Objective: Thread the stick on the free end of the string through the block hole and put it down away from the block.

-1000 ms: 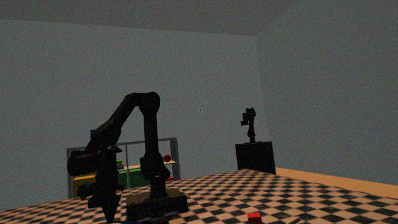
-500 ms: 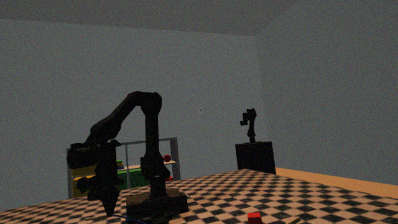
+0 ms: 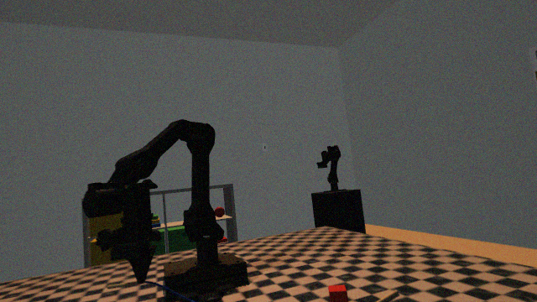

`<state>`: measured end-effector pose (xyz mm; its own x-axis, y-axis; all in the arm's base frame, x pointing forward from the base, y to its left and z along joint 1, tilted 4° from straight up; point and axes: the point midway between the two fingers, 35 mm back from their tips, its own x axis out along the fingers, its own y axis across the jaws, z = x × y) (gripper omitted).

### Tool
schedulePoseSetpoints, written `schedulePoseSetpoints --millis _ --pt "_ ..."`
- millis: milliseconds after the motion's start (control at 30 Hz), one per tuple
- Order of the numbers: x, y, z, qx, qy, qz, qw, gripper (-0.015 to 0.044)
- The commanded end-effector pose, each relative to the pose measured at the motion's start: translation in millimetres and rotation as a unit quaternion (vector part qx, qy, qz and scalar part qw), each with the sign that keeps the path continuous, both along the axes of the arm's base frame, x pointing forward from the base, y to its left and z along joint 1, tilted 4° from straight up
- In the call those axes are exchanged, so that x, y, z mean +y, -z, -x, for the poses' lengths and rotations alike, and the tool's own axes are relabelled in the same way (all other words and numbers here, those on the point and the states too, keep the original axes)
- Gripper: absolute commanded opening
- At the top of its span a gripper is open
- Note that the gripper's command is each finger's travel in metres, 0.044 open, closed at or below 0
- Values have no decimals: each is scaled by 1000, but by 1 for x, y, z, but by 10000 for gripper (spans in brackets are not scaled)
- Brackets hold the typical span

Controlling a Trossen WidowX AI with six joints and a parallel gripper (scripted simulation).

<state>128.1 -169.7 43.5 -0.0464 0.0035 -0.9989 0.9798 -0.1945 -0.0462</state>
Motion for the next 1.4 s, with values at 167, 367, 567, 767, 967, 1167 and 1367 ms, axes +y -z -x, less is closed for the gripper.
schedulePoseSetpoints --millis 167,367,567,767,967,1167,1367 --pt "0 0 0 0 1 0 1000 0" --pt "1 -1 -6 4 31 -3 1000 0" --pt "3 -2 -13 8 63 -6 998 0" --pt "5 -2 -20 14 93 -8 996 0" --pt "7 -3 -27 19 126 -9 992 0" --pt "9 -3 -34 25 160 -10 987 0" --pt "12 -4 -41 31 194 -11 981 0"
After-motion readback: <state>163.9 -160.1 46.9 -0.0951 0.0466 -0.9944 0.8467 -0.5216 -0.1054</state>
